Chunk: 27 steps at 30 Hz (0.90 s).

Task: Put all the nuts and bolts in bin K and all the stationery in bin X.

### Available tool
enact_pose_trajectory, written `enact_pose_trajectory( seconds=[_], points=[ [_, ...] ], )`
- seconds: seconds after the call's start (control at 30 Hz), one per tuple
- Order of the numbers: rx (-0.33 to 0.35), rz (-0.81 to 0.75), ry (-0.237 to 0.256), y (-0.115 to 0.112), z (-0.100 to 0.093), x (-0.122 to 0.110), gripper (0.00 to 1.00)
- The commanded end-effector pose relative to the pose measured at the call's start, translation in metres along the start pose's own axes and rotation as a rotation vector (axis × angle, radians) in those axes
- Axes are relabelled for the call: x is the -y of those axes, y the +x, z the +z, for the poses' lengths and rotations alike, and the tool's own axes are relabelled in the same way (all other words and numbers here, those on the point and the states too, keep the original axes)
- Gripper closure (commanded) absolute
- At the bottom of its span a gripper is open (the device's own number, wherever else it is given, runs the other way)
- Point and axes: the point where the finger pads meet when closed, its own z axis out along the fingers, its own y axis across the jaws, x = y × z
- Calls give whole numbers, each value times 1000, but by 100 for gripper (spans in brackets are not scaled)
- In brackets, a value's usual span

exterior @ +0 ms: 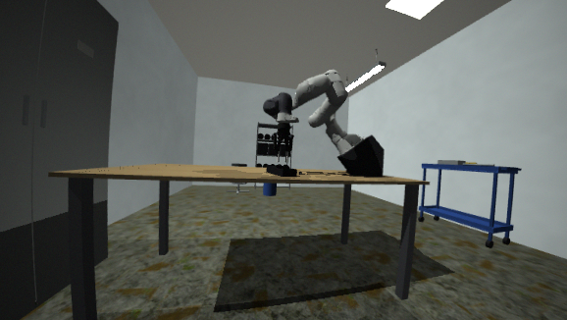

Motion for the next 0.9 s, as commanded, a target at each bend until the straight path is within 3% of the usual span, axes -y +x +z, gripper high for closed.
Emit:
enact_pose_trajectory(
  seconds=[0.0, 0.4, 0.47, 0.5, 0.87],
  points=[
    [-1, 149, -3, -18, -1, 10, 67],
    [-1, 547, 6, -102, -1, 64, 67],
    [-1, 547, 6, -102, -1, 64, 67],
    [0, 634, 7, -110, -1, 68, 67],
    [0, 1008, 6, -187, -2, 117, 67]
  ],
)
